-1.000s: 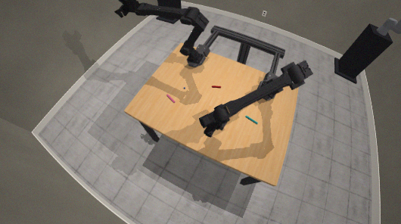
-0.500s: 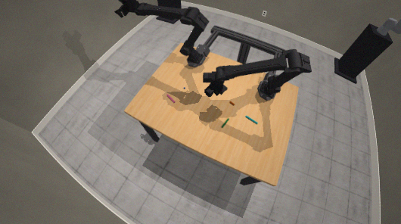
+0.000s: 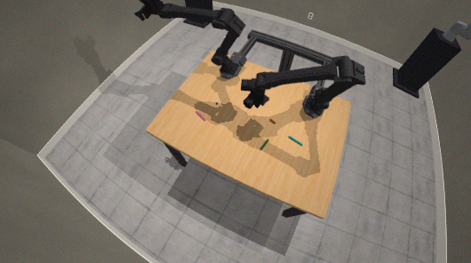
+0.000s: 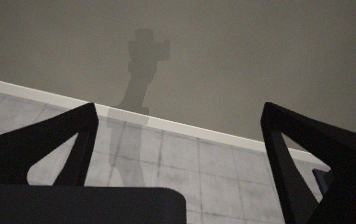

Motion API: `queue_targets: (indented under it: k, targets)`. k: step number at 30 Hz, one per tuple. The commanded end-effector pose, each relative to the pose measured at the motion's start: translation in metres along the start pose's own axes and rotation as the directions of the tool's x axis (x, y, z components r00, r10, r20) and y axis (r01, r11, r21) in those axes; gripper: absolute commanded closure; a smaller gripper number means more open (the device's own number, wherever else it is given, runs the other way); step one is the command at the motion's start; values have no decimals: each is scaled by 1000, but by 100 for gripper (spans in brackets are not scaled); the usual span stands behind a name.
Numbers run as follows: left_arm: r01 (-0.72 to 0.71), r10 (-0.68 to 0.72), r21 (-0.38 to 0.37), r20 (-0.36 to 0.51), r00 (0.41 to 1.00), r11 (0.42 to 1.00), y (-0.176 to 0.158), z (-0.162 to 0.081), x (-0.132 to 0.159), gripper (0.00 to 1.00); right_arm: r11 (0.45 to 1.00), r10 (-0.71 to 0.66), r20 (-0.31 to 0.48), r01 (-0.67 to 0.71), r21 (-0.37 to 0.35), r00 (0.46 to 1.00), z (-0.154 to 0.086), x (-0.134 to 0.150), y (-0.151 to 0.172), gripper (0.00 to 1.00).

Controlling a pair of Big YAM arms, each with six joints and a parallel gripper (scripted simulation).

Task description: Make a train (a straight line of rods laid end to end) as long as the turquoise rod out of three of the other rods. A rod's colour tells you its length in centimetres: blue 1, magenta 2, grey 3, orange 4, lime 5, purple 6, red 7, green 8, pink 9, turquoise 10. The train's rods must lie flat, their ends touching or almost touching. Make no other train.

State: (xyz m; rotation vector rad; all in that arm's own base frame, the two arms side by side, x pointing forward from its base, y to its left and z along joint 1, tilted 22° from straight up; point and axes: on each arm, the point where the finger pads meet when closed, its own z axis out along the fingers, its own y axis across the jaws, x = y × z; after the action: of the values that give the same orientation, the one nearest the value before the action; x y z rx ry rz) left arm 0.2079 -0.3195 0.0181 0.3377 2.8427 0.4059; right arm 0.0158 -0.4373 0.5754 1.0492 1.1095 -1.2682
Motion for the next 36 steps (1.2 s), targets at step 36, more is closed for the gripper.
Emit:
queue_targets:
  k: [36]
  targets:
    - [5,-5,-4,-2,1000,1000,2,93,-2,96,1000,11,87,-13,22,996,3,-46,-10,0]
